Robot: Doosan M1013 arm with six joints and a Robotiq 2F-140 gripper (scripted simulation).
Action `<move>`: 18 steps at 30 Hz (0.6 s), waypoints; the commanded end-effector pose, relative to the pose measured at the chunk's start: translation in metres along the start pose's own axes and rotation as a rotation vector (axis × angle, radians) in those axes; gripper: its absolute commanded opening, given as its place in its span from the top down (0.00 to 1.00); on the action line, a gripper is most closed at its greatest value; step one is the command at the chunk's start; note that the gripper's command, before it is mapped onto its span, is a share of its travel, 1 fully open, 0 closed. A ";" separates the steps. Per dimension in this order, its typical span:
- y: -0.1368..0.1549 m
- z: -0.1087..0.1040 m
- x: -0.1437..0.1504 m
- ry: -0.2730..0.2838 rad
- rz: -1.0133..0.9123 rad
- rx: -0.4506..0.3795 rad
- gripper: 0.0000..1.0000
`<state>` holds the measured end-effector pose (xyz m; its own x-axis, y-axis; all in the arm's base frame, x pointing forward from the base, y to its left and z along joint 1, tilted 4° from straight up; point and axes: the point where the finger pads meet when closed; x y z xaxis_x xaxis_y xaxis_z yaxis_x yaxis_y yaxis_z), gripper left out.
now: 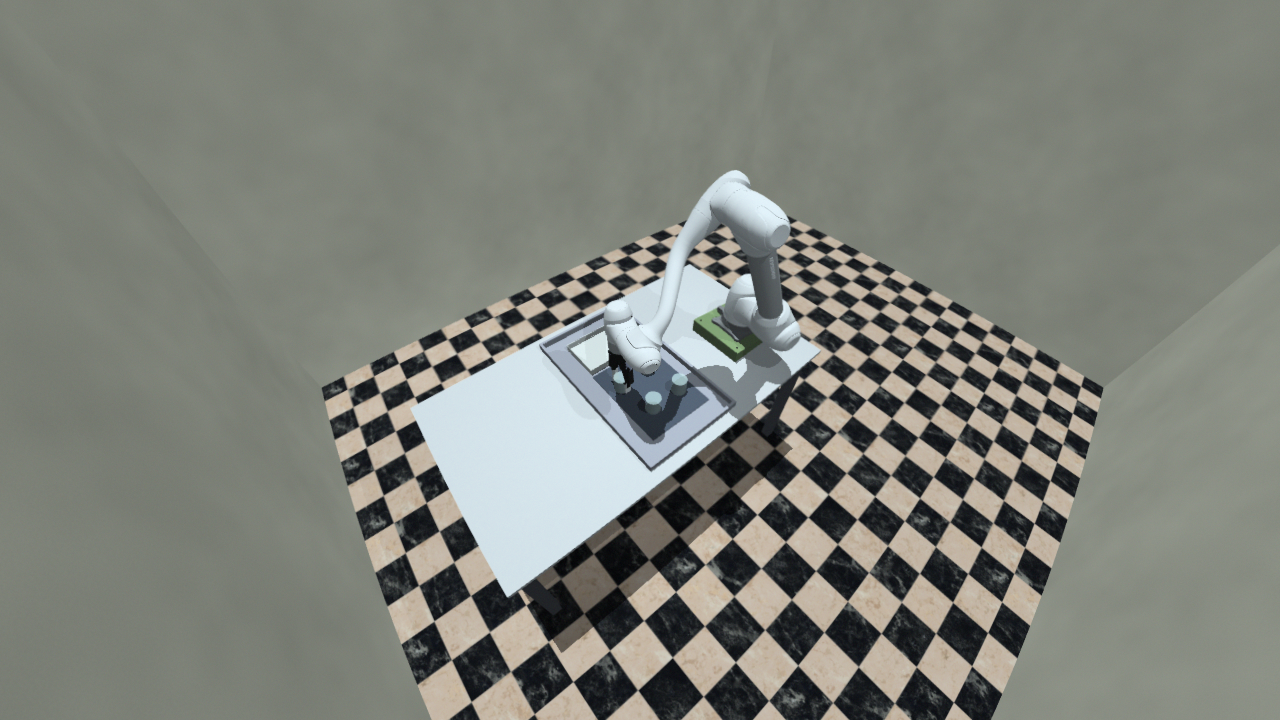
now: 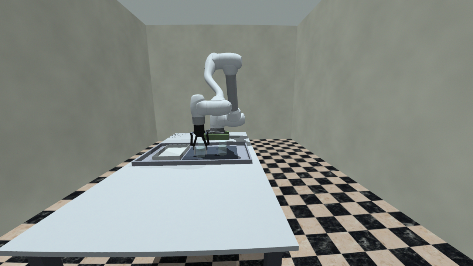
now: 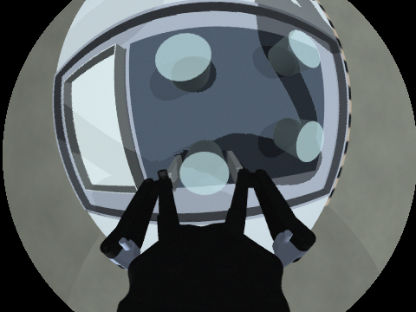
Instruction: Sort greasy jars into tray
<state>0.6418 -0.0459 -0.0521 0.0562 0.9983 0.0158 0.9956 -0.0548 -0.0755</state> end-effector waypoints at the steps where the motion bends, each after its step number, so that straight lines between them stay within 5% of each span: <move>1: 0.000 0.000 0.000 0.000 0.000 0.000 0.47; 18: 0.000 0.000 0.000 0.000 0.000 0.000 0.50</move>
<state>0.6418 -0.0459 -0.0521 0.0562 0.9983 0.0158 0.9956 -0.0548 -0.0755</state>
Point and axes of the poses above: the point where the finger pads meet when closed, its own z axis out along the fingers, its own x axis across the jaws, y = z × x, and after that the axes turned 6 degrees about z, right-handed
